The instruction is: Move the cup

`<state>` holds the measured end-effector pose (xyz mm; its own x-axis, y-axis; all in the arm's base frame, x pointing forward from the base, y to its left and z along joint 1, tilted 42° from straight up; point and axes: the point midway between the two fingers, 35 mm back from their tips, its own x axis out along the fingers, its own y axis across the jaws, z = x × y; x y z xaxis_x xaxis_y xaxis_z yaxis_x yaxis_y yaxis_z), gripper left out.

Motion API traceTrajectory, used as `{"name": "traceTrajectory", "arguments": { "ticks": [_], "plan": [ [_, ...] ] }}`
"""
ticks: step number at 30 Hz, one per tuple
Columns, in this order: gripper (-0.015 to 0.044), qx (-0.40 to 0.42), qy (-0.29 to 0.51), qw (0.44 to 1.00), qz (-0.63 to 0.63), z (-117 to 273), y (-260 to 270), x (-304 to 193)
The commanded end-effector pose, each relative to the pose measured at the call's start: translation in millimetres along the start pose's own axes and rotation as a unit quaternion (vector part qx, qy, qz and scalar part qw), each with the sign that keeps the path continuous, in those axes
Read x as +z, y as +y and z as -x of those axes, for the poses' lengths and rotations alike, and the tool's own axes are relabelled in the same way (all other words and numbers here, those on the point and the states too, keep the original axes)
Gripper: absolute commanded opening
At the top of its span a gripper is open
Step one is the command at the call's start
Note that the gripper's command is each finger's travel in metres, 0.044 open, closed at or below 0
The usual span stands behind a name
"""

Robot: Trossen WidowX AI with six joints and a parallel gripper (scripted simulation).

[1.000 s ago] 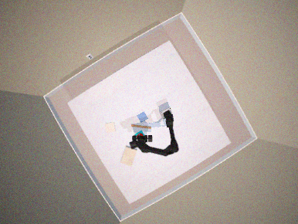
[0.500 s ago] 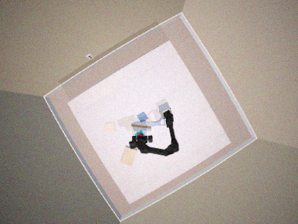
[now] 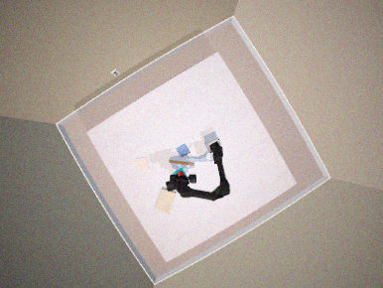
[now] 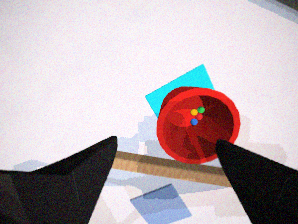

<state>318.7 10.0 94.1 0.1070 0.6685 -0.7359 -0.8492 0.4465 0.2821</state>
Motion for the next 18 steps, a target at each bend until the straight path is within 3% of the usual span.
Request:
{"name": "traceTrajectory", "arguments": {
  "ticks": [1, 18],
  "plan": [
    [0.0440, -0.003, 0.001, 1.000, 0.003, 10.2, -2.1, 0.5],
    [0.0440, -0.005, 0.002, 1.000, 0.005, 62.6, 0.0, 0.2]
  ]
}}
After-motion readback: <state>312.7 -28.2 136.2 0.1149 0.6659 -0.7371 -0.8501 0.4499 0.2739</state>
